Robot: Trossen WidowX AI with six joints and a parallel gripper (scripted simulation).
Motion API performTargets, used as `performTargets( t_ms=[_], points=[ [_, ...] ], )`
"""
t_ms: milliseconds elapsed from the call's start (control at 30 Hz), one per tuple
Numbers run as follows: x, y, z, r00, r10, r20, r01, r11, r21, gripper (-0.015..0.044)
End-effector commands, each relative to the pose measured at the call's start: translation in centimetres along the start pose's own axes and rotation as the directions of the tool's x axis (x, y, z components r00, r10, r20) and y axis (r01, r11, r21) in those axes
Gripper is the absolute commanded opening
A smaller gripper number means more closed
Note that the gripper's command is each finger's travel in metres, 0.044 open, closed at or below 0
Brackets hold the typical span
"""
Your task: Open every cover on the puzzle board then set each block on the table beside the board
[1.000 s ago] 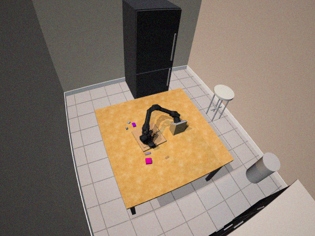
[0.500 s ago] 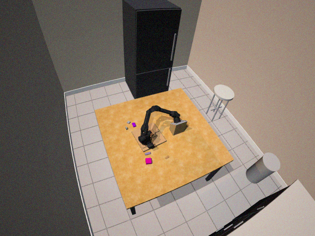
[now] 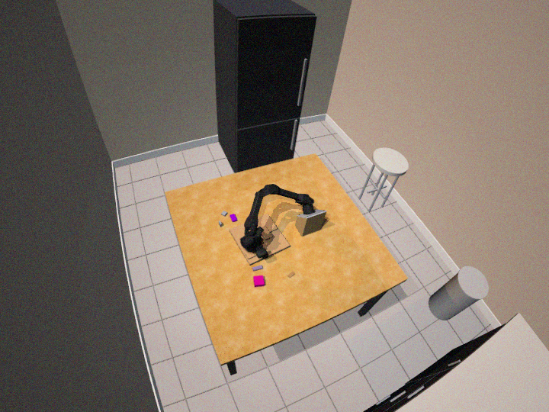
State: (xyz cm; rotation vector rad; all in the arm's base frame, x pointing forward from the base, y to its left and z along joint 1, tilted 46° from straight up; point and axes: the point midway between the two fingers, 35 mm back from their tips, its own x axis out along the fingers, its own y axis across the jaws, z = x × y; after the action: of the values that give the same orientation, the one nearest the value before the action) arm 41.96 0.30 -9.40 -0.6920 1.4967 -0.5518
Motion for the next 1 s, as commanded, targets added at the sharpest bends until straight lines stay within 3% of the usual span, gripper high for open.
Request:
performTargets(
  t_ms=[0,833,967],
  points=[
    [-0.7,0.0,0.3,1.0,0.001,0.008,-0.001,1.0,0.009,0.0],
    [-3.3,-0.1,0.4,1.0,-0.003,0.004,0.003,1.0,0.007,0.0],
    [-3.8,-0.8,-0.9,1.0,-0.002,0.004,0.002,0.99,0.141,0.0]
  ],
)
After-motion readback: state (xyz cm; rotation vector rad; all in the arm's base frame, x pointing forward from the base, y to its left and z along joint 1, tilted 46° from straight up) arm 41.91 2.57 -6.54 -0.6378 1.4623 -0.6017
